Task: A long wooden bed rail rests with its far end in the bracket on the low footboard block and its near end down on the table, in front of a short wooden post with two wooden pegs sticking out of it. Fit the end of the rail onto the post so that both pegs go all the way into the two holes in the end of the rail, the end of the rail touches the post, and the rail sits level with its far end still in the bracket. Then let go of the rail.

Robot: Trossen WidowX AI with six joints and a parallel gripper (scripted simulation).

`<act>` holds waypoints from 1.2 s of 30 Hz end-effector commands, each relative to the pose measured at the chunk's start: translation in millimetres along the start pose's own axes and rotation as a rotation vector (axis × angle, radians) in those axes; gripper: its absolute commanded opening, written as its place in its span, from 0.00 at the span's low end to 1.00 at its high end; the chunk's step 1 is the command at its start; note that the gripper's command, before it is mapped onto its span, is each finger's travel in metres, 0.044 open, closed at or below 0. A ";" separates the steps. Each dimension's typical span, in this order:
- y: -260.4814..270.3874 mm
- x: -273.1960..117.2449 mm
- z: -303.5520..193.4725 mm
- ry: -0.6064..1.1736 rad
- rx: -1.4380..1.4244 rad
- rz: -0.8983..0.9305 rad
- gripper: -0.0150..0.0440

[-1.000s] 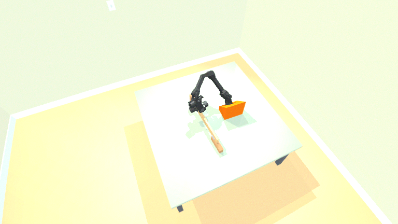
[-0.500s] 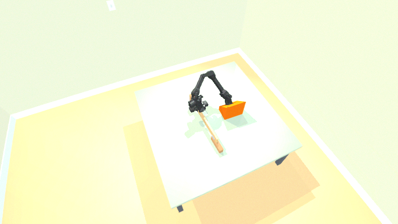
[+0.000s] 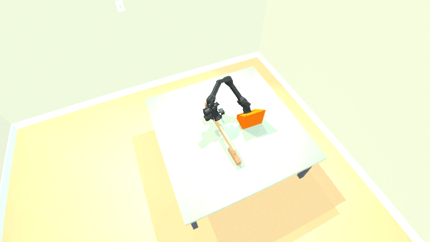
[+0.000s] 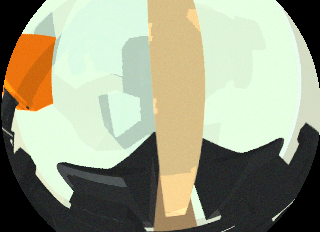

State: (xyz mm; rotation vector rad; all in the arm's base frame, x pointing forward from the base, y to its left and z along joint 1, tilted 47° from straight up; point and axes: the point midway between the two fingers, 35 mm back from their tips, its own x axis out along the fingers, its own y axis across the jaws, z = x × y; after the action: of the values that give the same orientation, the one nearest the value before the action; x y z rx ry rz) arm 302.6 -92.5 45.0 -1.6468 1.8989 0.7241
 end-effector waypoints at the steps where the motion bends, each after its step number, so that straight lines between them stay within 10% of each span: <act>1: -1.8 -1.9 -2.3 -0.001 -0.002 -0.006 0.25; 36: -2.5 -2.1 -13.3 0.000 -0.002 -0.006 0.25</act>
State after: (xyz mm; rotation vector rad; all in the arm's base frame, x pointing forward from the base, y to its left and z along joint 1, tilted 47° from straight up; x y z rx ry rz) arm 302.9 -100.3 52.7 -1.6475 1.8992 0.7257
